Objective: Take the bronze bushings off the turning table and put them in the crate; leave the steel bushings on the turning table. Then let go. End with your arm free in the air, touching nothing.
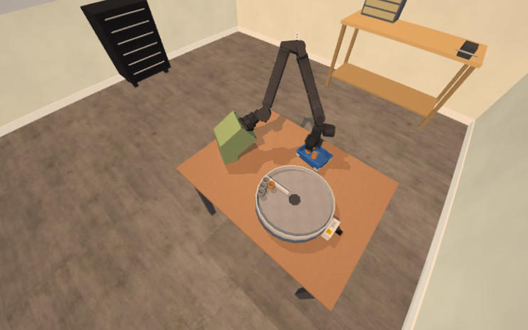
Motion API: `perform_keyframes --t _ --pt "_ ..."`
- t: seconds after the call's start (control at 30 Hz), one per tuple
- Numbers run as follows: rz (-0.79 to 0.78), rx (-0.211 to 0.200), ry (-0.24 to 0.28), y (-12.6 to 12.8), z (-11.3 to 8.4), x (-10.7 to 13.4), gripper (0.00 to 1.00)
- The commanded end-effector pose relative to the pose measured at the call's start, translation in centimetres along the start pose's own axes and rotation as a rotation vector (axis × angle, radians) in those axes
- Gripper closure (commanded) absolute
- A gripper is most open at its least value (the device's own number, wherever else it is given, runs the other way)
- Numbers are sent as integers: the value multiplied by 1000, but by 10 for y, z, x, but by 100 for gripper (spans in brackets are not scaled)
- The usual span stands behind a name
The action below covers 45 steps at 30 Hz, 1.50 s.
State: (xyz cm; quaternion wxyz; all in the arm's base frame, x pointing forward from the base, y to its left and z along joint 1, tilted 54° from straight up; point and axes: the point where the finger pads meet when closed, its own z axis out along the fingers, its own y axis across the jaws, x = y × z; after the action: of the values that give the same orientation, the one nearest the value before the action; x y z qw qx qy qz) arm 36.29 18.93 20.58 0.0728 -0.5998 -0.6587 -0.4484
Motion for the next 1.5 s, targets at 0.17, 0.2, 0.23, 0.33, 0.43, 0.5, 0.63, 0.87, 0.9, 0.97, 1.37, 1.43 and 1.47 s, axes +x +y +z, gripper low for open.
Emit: perform_keyframes --t 0.17,0.2,0.23,0.33,0.43,0.5,0.63,0.87,0.9,0.97,1.37,1.43,1.47 --pt "-7 -26 4 9 -3 4 100" --pt "-7 -26 4 9 -3 4 100" --pt "-7 -26 4 9 -3 4 100" --pt "-7 -26 4 9 -3 4 100" --pt "-6 -26 4 9 -3 4 100" --pt "-5 -23 4 9 -2 3 100" --pt "-7 -19 6 7 0 4 100" --pt "-9 -27 5 9 -1 4 100" --pt "-7 -23 5 7 0 4 100" --pt "-2 -11 4 5 5 2 100" --pt "-6 -18 5 6 5 3 100" --pt "-8 -21 6 7 4 4 100" --pt "-8 -21 6 7 4 4 100"
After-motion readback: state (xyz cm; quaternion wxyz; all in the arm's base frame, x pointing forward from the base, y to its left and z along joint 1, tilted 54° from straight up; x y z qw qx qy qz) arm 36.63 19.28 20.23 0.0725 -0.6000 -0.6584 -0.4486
